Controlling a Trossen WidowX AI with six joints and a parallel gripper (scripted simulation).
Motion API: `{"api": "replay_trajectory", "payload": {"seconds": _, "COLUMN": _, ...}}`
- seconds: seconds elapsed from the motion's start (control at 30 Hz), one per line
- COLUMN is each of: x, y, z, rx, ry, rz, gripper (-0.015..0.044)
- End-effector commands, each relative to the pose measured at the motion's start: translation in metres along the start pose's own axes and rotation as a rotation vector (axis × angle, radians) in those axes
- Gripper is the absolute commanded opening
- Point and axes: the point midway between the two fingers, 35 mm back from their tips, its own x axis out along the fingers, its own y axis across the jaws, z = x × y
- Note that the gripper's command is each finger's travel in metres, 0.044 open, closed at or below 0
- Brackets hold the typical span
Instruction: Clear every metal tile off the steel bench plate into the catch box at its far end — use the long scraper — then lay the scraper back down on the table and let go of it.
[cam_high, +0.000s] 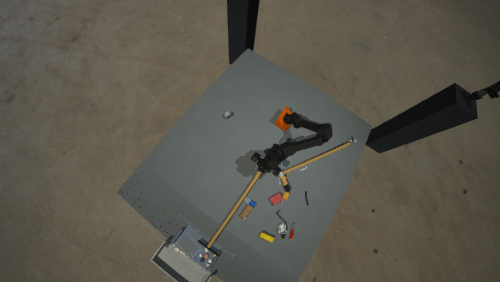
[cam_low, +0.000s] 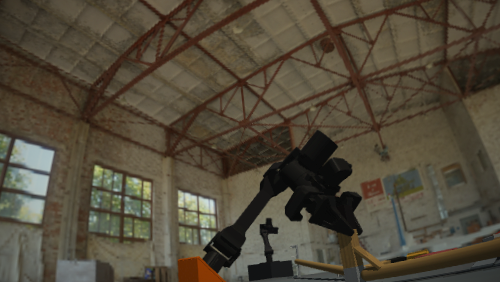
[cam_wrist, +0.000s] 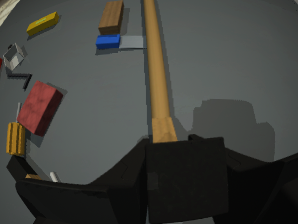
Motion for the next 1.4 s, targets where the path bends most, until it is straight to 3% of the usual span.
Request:
{"api": "replay_trajectory", "payload": {"seconds": 0.0, "x": 0.001, "y": 0.001, "z": 0.007, "rx": -0.006, "ry": -0.011, "rz": -0.002, "gripper": 0.0000}}
{"api": "replay_trajectory", "payload": {"seconds": 1.37, "x": 0.034, "y": 0.000, "z": 0.060, "rx": -0.008, "ry": -0.014, "rz": 0.000, "gripper": 0.0000}}
